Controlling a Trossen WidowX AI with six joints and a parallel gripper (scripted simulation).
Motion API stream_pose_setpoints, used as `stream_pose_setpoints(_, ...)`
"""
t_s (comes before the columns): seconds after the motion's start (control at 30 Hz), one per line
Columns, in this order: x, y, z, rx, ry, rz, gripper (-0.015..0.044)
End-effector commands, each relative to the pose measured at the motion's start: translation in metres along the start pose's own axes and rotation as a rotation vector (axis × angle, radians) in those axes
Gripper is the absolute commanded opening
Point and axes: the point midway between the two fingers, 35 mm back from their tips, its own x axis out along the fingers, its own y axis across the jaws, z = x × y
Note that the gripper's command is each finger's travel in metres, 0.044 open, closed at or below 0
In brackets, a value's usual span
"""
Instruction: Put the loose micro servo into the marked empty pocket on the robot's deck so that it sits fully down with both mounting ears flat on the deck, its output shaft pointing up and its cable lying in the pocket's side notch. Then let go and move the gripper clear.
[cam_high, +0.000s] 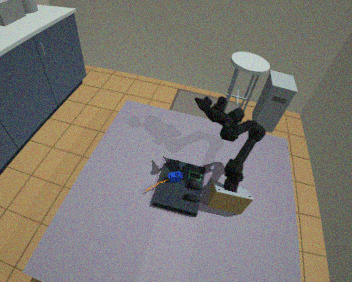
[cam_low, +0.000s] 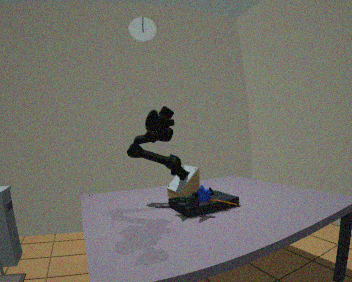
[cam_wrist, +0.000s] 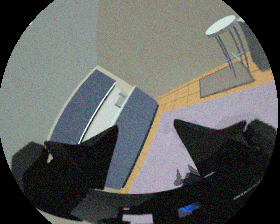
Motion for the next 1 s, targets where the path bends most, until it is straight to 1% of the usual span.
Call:
stream_pose_setpoints(0.0,0.000,0.001,0.000,0.000,-0.001,0.002,0.0426)
stream_pose_setpoints(0.03,0.001,0.002,-0.001,0.002,-0.003,0.007,0.0440)
stream_pose_setpoints(0.23,0.008,0.022,-0.016,-0.097,0.022,0.050,0.0440)
stream_pose_setpoints(0.6,0.024,0.065,-0.070,-0.330,0.129,0.161,0.0440)
stream_pose_setpoints(0.97,0.031,0.086,-0.142,-0.564,0.321,0.240,0.0440)
